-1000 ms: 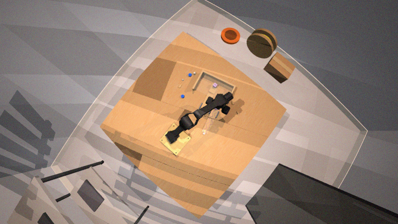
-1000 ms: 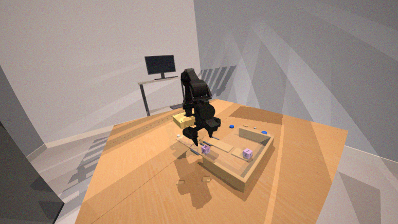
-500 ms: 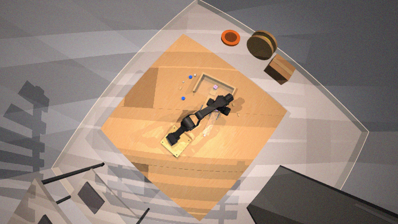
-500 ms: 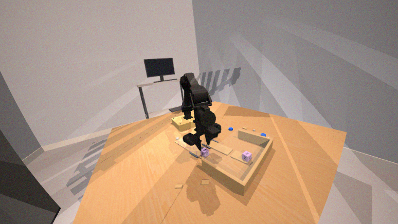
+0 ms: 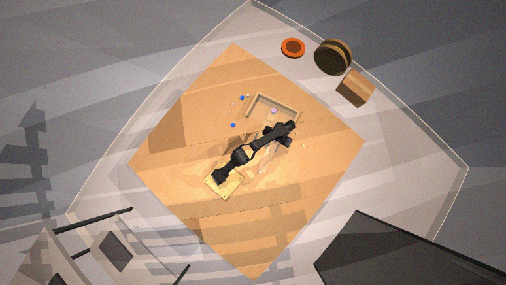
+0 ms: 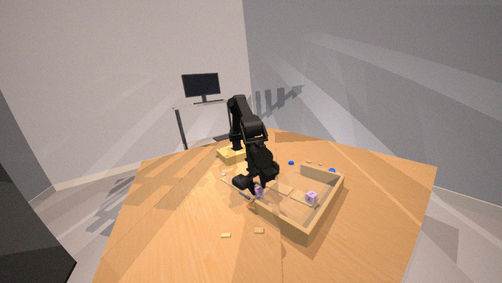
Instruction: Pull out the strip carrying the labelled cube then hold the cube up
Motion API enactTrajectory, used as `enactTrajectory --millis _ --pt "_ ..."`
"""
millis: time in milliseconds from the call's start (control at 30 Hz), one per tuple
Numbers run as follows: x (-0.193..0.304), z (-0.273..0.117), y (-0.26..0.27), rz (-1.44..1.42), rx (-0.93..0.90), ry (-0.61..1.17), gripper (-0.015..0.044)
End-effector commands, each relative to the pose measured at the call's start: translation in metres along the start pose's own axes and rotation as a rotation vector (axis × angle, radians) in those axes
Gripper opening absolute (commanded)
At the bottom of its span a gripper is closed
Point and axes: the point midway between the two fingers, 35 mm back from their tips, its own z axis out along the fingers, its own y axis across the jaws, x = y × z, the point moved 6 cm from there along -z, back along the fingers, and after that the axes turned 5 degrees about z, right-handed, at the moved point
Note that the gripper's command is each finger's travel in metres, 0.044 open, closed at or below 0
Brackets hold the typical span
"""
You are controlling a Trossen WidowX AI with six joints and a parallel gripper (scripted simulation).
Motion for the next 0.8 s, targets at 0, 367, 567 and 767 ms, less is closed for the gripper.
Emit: enactTrajectory --millis 0,367,567,767 --pt "0.0018 0.0096 0.0009 0.004 -0.002 0.01 0.025" --pt "0.0012 0.0127 0.0006 0.0 -0.002 0.005 0.0198" --pt "0.0012 0.0127 0.0006 0.0 -0.002 0.005 0.0118" --pt "0.0017 0.0122 0.0008 0.0 -0.002 0.005 0.002"
